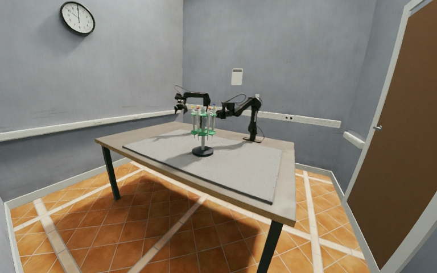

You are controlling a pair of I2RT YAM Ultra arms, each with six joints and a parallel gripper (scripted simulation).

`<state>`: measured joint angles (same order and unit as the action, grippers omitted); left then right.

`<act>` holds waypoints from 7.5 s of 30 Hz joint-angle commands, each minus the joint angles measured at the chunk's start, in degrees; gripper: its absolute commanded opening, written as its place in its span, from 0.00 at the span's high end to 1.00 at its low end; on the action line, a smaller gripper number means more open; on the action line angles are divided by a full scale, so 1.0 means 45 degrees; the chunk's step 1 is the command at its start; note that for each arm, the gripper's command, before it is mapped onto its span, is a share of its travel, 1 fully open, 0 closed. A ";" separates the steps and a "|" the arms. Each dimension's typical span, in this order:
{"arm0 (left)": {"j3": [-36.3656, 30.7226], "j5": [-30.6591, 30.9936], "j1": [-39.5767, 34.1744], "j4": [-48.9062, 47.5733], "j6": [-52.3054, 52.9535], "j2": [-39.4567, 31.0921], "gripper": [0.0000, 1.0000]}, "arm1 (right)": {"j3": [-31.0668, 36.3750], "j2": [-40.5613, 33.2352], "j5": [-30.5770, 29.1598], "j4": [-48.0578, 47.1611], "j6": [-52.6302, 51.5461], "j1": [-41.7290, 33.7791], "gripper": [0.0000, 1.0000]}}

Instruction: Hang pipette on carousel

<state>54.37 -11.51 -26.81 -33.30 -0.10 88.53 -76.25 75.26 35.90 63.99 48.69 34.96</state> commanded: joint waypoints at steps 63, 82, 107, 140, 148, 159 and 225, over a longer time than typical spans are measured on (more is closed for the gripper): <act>0.1320 0.0590 0.0451 -0.0007 0.0084 0.0556 0.88 | -0.0137 0.0048 0.0269 -0.0180 0.0087 0.0156 0.00; 0.1300 0.0504 0.0355 -0.0404 0.0078 0.0730 0.88 | -0.0137 0.0048 0.0269 -0.0180 0.0087 0.0156 0.00; 0.1300 0.0504 0.0355 -0.0404 0.0078 0.0731 0.88 | -0.0137 0.0048 0.0269 -0.0180 0.0087 0.0156 0.00; 0.2203 0.0972 0.0822 -0.0100 0.0085 0.1545 0.88 | -0.0137 0.0048 0.0269 -0.0180 0.0087 0.0156 0.00; 0.2205 0.0942 0.0823 -0.0098 0.0084 0.1548 0.88 | -0.0137 0.0048 0.0269 -0.0180 0.0087 0.0156 0.00; 0.2205 0.0942 0.0823 -0.0098 0.0084 0.1548 0.88 | -0.0137 0.0048 0.0269 -0.0180 0.0087 0.0156 0.00; 0.3174 0.1373 0.1224 -0.0019 0.0083 0.2307 0.88 | -0.0137 0.0048 0.0269 -0.0180 0.0087 0.0156 0.00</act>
<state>66.89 -5.78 -21.17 -33.10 -0.10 100.71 -76.25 75.26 35.90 63.99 48.69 34.96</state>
